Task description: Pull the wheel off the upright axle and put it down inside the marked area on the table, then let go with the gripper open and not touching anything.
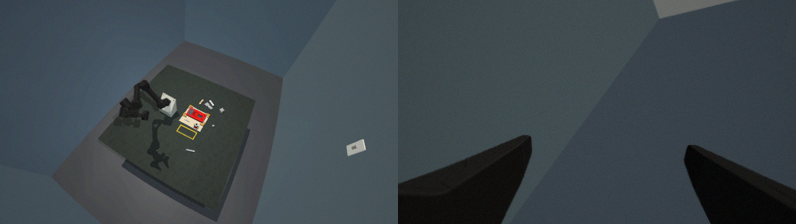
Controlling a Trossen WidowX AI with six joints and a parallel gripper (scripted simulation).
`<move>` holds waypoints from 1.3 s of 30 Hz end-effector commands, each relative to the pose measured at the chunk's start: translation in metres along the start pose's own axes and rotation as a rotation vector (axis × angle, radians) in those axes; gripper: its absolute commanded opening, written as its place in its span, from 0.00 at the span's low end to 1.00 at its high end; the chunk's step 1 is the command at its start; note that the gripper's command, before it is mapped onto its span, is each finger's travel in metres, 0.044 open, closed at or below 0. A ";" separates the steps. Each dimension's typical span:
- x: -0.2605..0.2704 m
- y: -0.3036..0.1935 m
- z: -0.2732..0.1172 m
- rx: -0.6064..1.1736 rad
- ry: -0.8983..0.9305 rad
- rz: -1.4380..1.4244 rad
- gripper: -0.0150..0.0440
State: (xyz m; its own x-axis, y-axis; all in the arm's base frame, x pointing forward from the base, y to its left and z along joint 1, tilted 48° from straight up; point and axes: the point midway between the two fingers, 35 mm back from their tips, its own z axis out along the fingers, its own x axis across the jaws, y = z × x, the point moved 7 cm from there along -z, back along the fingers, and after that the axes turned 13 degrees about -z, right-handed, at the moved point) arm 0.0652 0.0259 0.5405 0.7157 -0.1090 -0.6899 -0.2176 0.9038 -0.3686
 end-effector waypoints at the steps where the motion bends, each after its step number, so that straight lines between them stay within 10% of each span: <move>1: 0.001 -0.001 0.000 0.002 0.001 0.006 0.89; 4: 0.012 -0.012 0.006 0.034 0.020 0.090 0.76; 18: 0.181 -0.073 0.055 0.410 0.367 0.865 0.76; 39: 0.391 0.010 0.052 0.926 1.063 1.201 0.76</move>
State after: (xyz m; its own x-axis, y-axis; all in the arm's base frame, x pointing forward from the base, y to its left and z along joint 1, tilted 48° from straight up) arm 0.3594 -0.0020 0.3419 -0.2204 0.8151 -0.5357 0.2665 0.5786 0.7708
